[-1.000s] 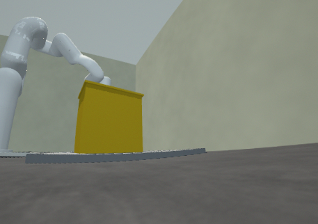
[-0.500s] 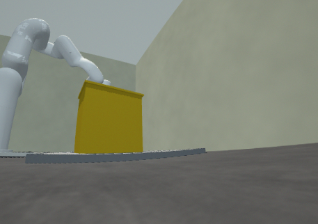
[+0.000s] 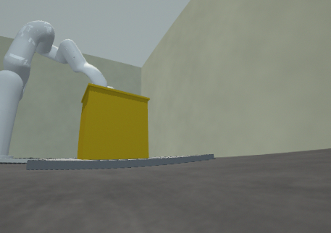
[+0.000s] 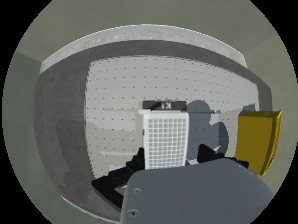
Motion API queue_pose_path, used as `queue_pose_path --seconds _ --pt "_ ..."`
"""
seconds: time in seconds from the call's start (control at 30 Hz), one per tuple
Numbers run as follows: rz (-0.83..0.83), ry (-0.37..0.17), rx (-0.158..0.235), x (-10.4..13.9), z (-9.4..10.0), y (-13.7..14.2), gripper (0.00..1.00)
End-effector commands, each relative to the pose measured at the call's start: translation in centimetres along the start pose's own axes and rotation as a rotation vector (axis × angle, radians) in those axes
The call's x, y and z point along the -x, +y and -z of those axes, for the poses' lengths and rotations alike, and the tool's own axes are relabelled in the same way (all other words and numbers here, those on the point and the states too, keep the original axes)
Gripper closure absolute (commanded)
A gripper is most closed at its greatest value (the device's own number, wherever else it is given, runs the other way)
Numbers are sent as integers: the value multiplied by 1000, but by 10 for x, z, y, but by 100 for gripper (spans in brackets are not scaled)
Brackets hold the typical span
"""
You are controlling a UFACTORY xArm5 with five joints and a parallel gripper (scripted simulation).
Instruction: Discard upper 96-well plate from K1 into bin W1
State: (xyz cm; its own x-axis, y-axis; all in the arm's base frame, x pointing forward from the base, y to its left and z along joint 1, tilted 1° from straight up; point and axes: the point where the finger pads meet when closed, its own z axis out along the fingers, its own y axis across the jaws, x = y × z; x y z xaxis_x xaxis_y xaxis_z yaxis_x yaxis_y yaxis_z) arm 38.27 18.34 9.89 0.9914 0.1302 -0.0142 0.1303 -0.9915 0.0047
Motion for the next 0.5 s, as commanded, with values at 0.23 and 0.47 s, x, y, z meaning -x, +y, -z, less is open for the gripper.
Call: queue_pose_path --seconds 0.23,0.47 --pt "0 4 -1 -1 -14 -1 0" --pt "0 4 -1 -1 -26 -1 0"
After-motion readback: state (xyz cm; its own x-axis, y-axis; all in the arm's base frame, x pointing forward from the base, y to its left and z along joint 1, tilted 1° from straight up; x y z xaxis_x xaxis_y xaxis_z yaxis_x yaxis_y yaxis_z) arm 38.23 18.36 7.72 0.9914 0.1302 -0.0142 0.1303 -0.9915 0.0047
